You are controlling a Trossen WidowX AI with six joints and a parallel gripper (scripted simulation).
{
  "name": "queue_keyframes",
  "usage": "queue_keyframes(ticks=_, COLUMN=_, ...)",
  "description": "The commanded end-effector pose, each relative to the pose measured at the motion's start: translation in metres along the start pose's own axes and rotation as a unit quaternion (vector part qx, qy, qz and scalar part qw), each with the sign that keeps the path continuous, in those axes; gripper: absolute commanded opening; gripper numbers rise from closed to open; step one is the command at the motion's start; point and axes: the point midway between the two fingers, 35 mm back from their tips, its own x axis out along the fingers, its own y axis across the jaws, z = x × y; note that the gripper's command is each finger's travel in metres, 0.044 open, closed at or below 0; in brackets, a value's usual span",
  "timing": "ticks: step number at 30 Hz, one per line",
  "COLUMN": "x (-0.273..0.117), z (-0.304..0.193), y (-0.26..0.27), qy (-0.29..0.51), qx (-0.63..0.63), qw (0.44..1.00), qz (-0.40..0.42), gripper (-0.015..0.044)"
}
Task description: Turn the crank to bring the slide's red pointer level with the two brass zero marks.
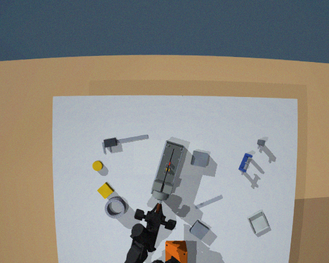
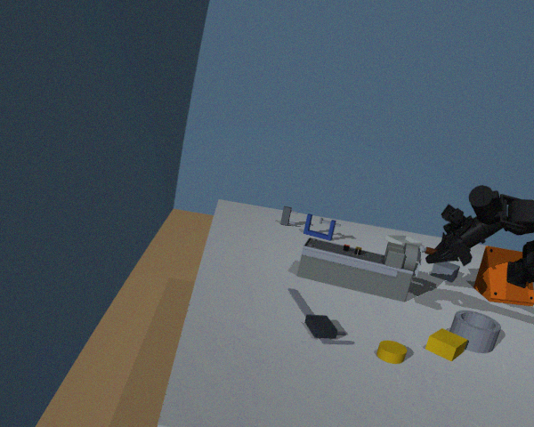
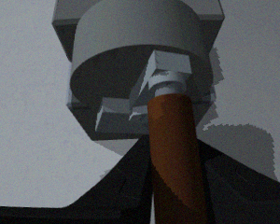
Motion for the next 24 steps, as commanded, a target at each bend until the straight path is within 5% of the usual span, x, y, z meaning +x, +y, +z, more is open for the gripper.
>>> queue_keyframes(ticks=1, x=-0.0022, z=0.0019, y=0.0088, qy=-0.001, qx=-0.005, qw=1.000, qz=0.011, gripper=0.0000)
queue_keyframes(ticks=24, x=-0.0018, z=0.0013, y=0.0139, qy=-0.001, qx=-0.005, qw=1.000, qz=0.011, gripper=0.0000)
